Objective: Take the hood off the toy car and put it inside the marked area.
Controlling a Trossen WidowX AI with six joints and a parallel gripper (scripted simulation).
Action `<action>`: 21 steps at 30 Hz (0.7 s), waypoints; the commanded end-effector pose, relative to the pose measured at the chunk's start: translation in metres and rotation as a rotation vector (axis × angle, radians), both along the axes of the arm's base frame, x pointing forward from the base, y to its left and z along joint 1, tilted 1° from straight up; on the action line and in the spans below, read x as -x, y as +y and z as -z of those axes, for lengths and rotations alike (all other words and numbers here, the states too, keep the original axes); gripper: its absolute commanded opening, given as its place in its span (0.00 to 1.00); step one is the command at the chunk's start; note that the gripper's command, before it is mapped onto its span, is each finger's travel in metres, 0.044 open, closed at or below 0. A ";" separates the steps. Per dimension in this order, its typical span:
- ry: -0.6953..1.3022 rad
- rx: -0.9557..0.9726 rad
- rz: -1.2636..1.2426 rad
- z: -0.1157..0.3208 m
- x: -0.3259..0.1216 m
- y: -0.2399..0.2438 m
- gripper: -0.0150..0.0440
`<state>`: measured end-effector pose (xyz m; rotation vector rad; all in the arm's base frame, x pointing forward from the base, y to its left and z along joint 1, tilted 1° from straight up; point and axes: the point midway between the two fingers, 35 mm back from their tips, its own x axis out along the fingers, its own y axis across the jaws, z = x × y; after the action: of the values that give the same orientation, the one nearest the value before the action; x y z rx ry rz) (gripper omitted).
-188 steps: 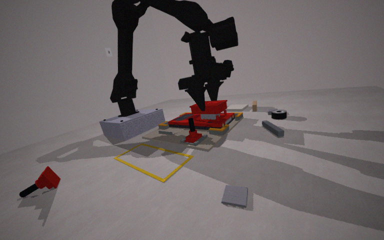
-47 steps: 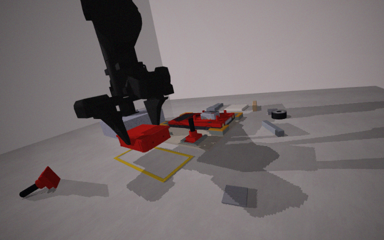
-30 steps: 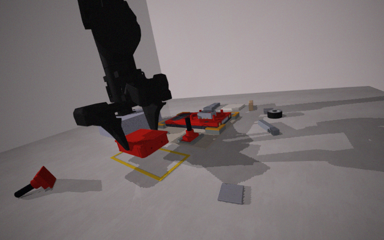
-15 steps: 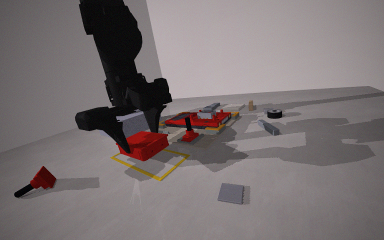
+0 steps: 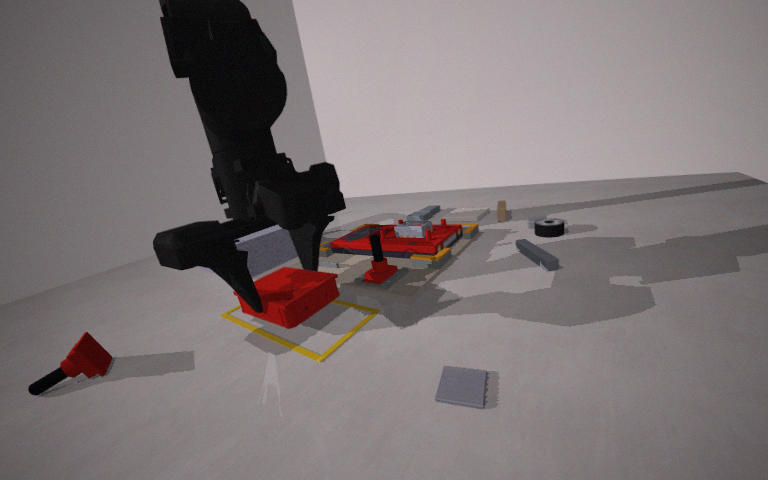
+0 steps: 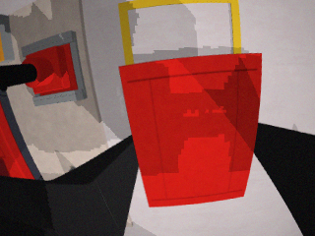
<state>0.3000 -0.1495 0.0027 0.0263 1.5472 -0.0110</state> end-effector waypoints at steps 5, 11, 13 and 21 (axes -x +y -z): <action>0.006 0.003 -0.003 0.006 0.001 0.000 0.25; 0.006 0.003 -0.003 0.009 0.001 0.000 0.25; 0.006 0.003 -0.003 0.010 0.001 0.000 0.25; 0.006 0.003 -0.003 0.014 0.001 0.000 0.25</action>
<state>0.3001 -0.1495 -0.0075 0.0261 1.5470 -0.0109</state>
